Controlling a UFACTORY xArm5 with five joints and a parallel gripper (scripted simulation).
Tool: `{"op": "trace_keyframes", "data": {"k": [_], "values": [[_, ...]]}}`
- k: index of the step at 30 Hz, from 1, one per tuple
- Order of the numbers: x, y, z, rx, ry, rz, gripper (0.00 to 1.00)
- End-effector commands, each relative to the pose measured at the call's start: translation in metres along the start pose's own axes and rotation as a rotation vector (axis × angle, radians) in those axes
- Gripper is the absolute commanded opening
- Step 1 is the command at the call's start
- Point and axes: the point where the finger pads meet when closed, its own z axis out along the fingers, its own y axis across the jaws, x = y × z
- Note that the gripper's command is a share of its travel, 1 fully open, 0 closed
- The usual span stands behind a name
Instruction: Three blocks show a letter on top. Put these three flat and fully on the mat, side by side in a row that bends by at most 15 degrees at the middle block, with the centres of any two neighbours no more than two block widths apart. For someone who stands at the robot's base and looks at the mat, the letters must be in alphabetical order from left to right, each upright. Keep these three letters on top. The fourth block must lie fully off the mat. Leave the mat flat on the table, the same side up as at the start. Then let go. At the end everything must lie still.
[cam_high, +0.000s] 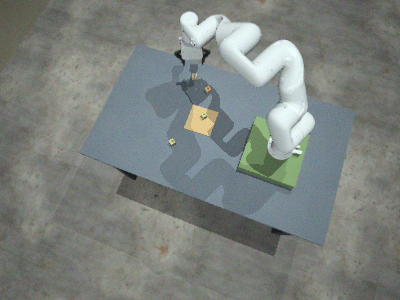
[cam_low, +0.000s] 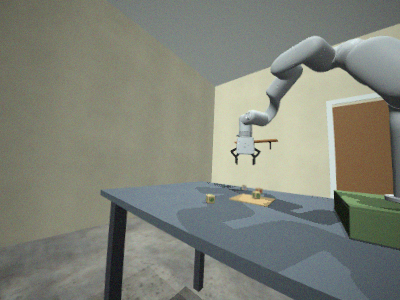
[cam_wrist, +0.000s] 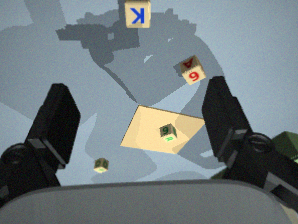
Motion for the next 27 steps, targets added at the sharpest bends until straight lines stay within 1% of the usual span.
{"op": "trace_keyframes", "data": {"k": [1,12,14,15,18,27], "values": [[0.001,-0.001,0.002,0.003,0.004,-0.131,1.0],[0.001,-0.001,0.011,0.002,0.004,-0.414,1.0],[0.001,-0.001,0.011,0.002,0.004,-0.414,1.0],[0.001,-0.002,0.013,0.002,0.004,-0.491,1.0],[0.001,-0.002,0.015,0.002,0.004,-0.547,1.0],[0.001,-0.002,0.023,0.002,0.004,-0.785,1.0]]}}
